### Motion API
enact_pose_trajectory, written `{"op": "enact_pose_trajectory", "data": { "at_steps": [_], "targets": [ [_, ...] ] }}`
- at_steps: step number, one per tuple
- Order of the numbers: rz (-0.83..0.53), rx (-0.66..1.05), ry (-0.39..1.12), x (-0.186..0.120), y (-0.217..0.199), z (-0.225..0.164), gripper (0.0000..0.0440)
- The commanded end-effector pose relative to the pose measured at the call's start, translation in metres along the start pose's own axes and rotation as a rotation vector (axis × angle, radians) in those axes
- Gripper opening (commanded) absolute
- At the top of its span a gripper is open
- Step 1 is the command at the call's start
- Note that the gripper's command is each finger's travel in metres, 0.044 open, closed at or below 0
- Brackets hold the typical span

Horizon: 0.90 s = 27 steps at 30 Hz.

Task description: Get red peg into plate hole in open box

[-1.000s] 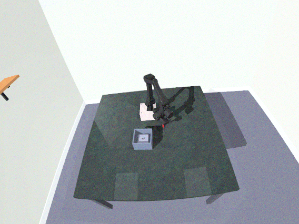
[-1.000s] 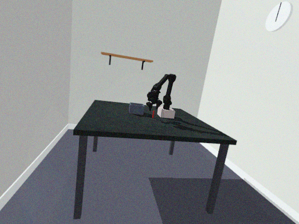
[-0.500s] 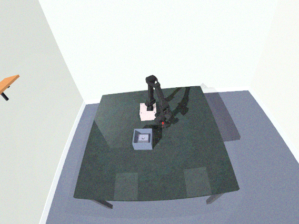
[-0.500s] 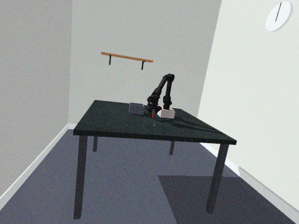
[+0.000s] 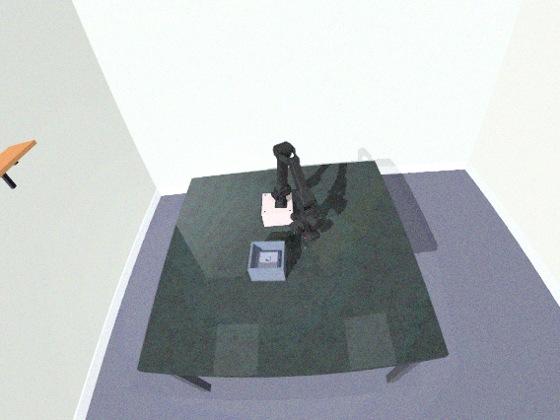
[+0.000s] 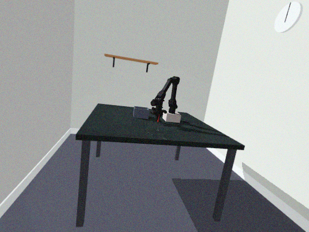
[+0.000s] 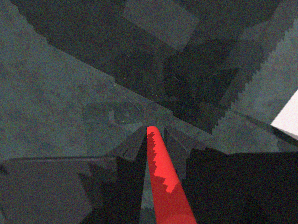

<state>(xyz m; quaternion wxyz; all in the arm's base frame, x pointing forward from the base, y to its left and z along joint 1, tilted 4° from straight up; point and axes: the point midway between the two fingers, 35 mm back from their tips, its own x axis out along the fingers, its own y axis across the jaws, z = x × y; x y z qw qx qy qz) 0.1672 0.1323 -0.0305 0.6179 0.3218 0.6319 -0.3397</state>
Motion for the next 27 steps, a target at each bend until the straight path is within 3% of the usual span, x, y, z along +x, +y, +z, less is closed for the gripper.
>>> {"op": "enact_pose_trajectory", "data": {
  "at_steps": [1, 27],
  "targets": [
    [0.034, -0.024, -0.024, -0.011, 0.010, 0.005, 0.0000],
    [0.138, -0.120, -0.231, -0.110, 0.053, 0.077, 0.0000]
  ]
}}
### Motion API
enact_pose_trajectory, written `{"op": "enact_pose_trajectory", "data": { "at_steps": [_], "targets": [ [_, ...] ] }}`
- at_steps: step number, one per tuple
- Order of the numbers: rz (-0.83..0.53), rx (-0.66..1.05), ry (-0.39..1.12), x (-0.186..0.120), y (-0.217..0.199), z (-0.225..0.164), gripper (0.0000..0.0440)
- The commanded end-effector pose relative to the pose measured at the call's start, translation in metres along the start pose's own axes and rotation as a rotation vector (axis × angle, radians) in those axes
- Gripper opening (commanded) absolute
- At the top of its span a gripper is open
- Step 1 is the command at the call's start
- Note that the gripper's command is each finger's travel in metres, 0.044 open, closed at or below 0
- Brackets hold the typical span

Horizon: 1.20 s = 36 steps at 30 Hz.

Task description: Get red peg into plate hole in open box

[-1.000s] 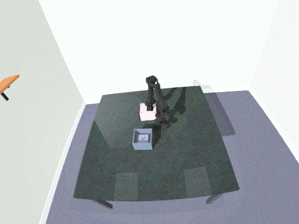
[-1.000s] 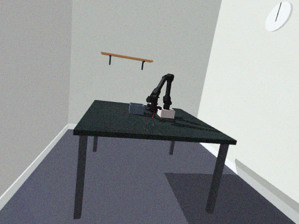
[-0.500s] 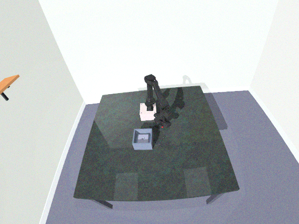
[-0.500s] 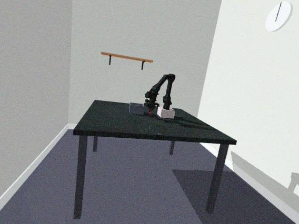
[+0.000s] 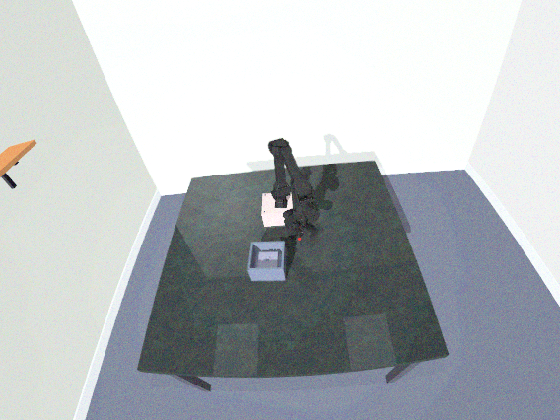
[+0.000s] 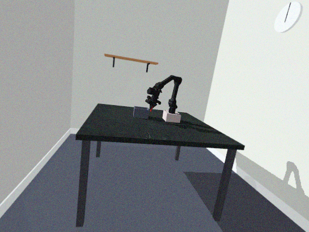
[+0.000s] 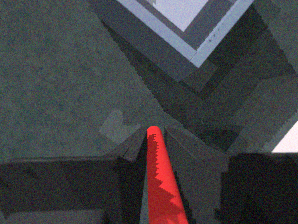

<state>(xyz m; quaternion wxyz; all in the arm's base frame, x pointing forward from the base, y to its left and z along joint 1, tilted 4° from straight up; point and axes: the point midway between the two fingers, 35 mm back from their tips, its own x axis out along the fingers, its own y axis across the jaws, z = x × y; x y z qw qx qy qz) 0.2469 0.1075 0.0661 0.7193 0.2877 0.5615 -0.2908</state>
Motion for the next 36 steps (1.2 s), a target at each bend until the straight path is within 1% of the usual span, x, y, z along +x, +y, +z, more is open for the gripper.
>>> {"op": "enact_pose_trajectory", "data": {
  "at_steps": [1, 17, 29, 36],
  "targets": [
    [0.004, 0.004, -0.028, -0.009, 0.004, 0.019, 0.0000],
    [-0.010, 0.099, -0.066, -0.004, -0.004, 0.090, 0.0000],
    [-0.015, 0.177, -0.073, 0.015, -0.014, 0.134, 0.0001],
    [-0.020, 0.212, -0.056, 0.029, -0.020, 0.151, 0.0006]
  ]
}}
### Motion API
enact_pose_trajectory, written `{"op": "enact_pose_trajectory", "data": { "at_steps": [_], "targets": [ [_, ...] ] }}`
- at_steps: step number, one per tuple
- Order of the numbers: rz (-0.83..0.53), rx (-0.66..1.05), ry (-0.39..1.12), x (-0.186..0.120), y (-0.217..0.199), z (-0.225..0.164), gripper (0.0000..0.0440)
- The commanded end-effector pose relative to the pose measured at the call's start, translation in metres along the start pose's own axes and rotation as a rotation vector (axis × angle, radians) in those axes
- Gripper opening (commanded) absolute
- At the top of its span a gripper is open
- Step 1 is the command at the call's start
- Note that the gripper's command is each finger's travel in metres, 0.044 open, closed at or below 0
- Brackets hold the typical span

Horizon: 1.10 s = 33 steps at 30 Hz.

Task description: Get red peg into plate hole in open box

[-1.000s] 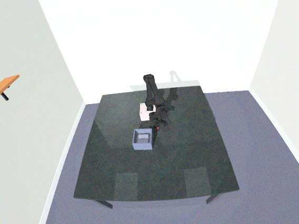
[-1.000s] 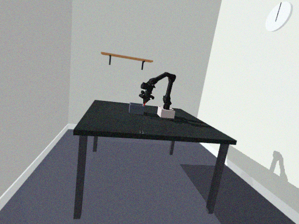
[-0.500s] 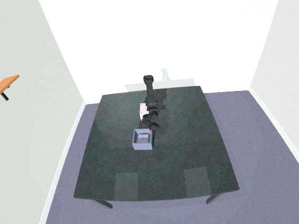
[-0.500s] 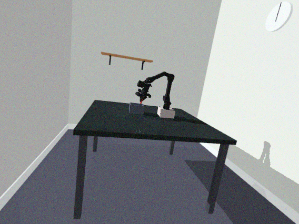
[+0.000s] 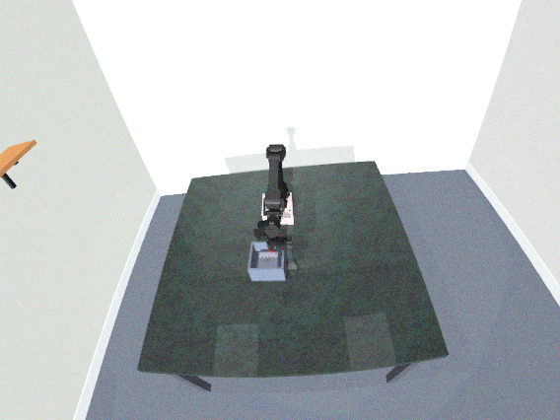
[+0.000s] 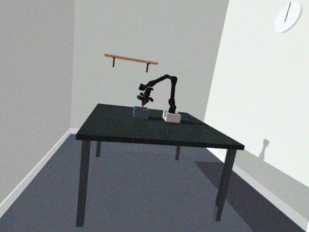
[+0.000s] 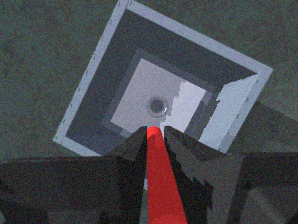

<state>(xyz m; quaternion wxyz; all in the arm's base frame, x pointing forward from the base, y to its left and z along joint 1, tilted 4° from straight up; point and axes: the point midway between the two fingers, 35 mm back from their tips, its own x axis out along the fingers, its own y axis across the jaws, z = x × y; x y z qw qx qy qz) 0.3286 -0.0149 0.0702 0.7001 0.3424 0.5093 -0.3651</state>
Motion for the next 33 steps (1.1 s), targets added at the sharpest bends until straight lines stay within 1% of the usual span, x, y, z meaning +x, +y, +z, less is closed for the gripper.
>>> {"op": "enact_pose_trajectory", "data": {
  "at_steps": [1, 9, 11, 12, 16, 17, 20, 22, 24, 33],
  "targets": [
    [0.004, 0.012, 0.013, 0.008, 0.002, 0.009, 0.0007],
    [-0.017, 0.025, 0.048, 0.033, -0.001, 0.013, 0.0009],
    [-0.027, 0.021, 0.056, 0.040, -0.002, 0.013, 0.0023],
    [-0.031, 0.018, 0.059, 0.043, -0.003, 0.013, 0.0040],
    [-0.050, -0.002, 0.072, 0.054, -0.006, 0.013, 0.0137],
    [-0.059, -0.011, 0.076, 0.056, -0.007, 0.013, 0.0149],
    [-0.065, -0.013, 0.078, 0.060, -0.004, 0.017, 0.0160],
    [-0.059, -0.012, 0.068, 0.062, -0.001, 0.023, 0.0210],
    [-0.054, -0.015, 0.060, 0.063, 0.003, 0.030, 0.0251],
    [-0.041, -0.030, 0.019, 0.070, 0.016, 0.059, 0.0409]
  ]
}}
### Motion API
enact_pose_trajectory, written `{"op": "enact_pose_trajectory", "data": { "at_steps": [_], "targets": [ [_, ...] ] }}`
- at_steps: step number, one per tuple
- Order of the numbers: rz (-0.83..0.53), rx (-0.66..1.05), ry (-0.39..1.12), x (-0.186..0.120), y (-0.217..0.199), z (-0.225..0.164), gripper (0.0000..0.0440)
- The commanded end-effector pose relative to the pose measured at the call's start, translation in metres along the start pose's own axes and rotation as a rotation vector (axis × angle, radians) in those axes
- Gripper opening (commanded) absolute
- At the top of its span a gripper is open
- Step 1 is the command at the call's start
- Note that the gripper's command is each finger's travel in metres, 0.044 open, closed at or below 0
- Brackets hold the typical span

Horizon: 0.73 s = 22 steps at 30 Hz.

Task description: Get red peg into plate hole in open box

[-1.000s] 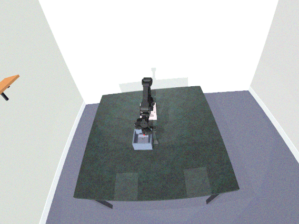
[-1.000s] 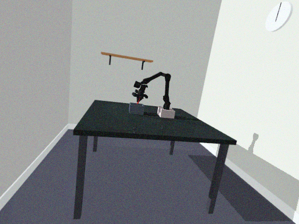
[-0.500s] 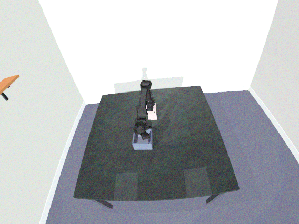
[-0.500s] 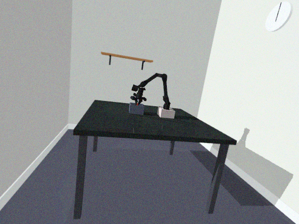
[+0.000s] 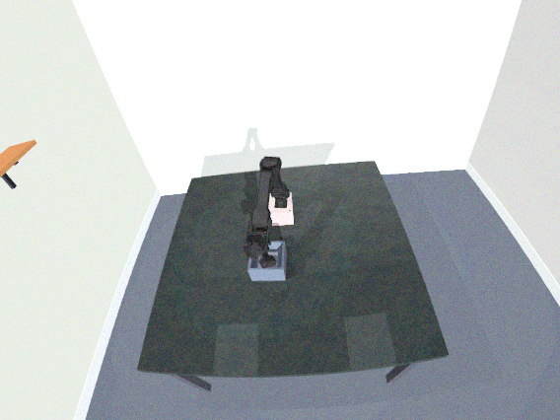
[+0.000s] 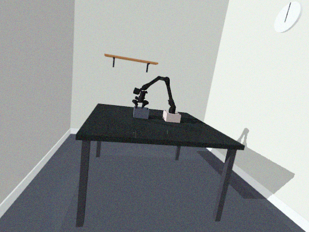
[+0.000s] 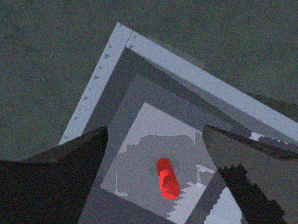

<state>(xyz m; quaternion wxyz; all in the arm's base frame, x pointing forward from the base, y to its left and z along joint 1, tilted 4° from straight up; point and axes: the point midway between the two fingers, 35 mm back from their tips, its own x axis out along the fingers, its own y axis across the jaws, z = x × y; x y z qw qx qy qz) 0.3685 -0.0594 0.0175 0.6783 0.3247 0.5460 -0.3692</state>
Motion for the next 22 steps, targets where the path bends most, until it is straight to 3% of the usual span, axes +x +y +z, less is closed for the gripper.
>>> {"op": "enact_pose_trajectory", "data": {
  "at_steps": [1, 10, 22],
  "targets": [
    [0.030, 0.006, -0.050, 0.001, 0.011, 0.021, 0.0431],
    [0.081, 0.040, -0.151, -0.008, 0.020, 0.063, 0.0440],
    [0.082, 0.041, -0.154, -0.008, 0.020, 0.064, 0.0440]
  ]
}}
